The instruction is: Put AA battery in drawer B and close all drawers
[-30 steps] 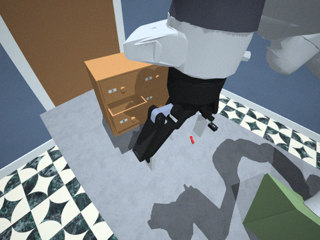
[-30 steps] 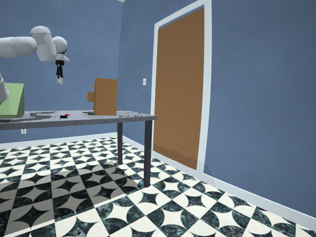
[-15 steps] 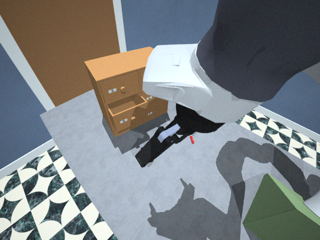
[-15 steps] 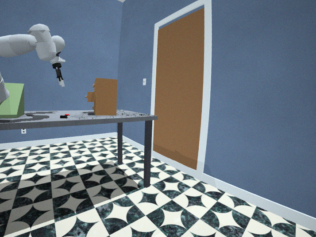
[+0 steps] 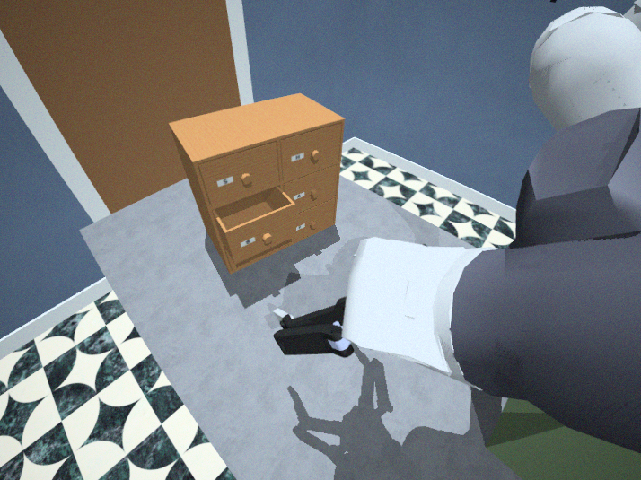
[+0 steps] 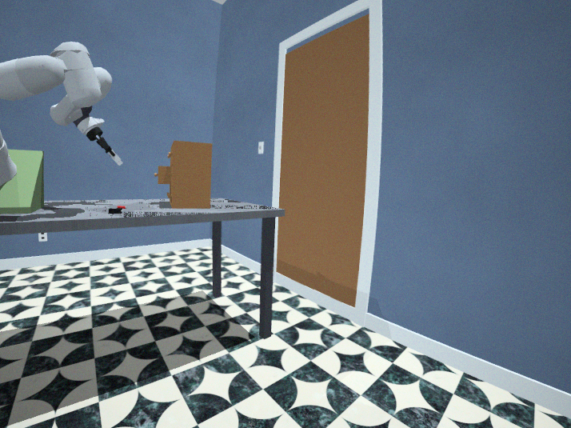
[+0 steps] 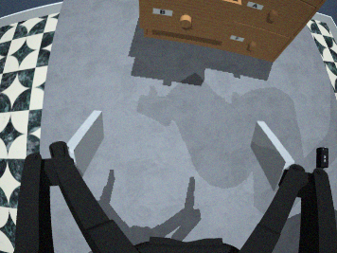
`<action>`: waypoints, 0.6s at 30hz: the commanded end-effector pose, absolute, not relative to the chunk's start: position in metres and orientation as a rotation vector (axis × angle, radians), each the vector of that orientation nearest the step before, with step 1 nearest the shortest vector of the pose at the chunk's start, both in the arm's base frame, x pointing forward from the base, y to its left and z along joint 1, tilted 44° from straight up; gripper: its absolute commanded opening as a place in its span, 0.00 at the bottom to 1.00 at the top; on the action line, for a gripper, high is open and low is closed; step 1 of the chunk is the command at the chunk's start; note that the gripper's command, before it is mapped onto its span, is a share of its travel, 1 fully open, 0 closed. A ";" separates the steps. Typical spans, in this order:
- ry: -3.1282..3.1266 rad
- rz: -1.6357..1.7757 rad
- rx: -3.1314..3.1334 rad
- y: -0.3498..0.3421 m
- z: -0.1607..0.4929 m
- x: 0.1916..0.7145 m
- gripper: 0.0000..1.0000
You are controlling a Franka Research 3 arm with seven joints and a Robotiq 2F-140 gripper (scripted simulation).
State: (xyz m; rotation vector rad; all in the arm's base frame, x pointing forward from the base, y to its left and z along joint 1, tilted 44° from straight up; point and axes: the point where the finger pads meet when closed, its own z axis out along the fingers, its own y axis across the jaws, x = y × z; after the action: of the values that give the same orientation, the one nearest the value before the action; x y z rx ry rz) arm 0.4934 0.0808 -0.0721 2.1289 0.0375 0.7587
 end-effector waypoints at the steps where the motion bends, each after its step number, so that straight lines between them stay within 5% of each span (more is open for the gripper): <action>1: 0.006 0.945 2.088 0.076 -0.074 0.509 1.00; 18: 0.158 1.243 1.932 0.052 -0.088 0.529 1.00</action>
State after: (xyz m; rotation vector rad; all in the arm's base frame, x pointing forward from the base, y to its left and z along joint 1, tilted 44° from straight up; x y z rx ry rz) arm 0.5222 0.0529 -0.0914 1.9523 0.2020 1.1452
